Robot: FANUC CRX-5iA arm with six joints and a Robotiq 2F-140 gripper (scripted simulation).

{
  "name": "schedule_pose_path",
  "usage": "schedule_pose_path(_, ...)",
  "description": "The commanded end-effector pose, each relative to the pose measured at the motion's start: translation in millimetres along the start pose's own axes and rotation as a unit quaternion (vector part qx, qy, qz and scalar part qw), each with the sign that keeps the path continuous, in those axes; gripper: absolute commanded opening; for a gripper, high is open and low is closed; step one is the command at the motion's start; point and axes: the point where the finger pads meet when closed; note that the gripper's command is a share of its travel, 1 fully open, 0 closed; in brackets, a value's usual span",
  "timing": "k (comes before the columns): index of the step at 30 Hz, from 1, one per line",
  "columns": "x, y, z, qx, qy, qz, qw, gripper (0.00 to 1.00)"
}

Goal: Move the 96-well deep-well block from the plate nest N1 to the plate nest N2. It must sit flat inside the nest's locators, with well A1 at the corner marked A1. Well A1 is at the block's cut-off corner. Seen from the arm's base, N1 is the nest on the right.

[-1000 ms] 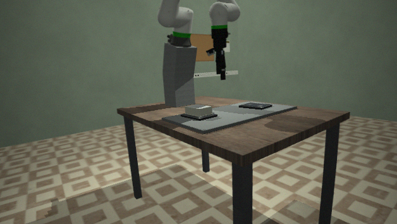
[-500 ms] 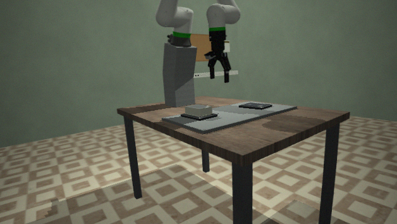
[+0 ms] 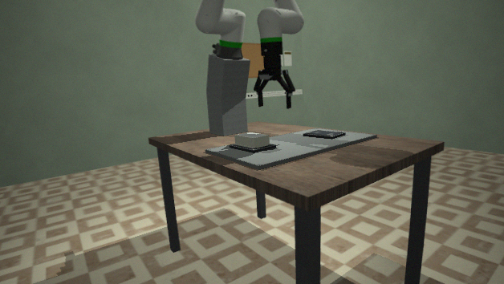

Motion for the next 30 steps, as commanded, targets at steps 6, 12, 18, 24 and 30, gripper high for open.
schedule_pose_path(6,-36,9,4,-0.011,-0.153,0.005,0.988,1.00)
schedule_pose_path(12,-54,13,9,-0.011,-0.218,0.013,0.976,1.00)
schedule_pose_path(18,-76,18,15,-0.008,-0.314,0.024,0.949,1.00)
schedule_pose_path(24,-98,24,23,-0.004,-0.391,0.034,0.920,1.00)
schedule_pose_path(30,-120,29,33,0.003,-0.465,0.042,0.884,1.00)
Point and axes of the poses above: the point where the finger pads meet when closed, its own y axis out along the fingers, its own z axis across the jaws, x = y × z, and after that the axes turned 14 degrees about -y, right-handed
